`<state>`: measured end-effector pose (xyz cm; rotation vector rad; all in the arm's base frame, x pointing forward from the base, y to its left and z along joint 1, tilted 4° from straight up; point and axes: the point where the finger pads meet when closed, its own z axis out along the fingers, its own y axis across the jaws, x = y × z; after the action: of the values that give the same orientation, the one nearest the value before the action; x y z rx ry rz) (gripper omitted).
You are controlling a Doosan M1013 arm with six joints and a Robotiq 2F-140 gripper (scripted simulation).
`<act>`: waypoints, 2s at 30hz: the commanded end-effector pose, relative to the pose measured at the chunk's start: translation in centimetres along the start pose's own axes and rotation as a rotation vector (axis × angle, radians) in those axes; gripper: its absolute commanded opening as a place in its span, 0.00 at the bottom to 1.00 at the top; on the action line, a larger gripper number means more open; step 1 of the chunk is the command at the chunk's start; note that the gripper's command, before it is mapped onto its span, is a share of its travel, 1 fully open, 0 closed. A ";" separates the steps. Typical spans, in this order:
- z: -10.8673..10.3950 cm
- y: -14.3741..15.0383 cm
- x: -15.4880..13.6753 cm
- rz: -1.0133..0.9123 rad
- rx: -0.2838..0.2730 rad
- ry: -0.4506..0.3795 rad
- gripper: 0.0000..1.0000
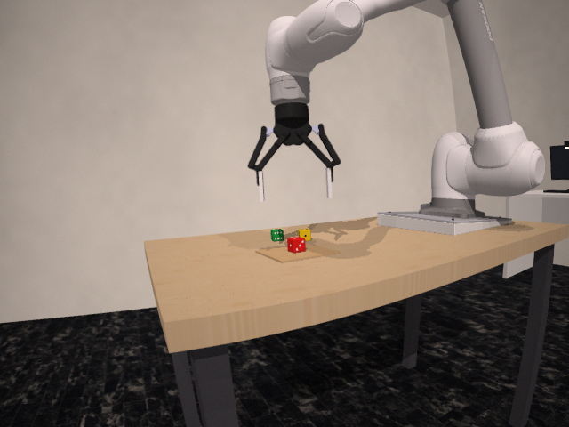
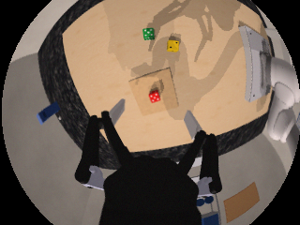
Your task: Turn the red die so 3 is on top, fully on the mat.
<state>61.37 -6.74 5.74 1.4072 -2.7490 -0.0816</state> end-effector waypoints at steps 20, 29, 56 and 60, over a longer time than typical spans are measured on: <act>0.1 -0.4 -0.1 -0.515 0.002 -0.010 1.00; 0.1 -0.4 -0.1 -0.515 0.002 -0.010 0.28; 0.1 -0.4 -0.1 -0.515 0.002 -0.010 0.28; 0.1 -0.4 -0.1 -0.515 0.002 -0.010 0.28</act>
<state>61.39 -6.82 5.66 2.0689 -2.3179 -0.1057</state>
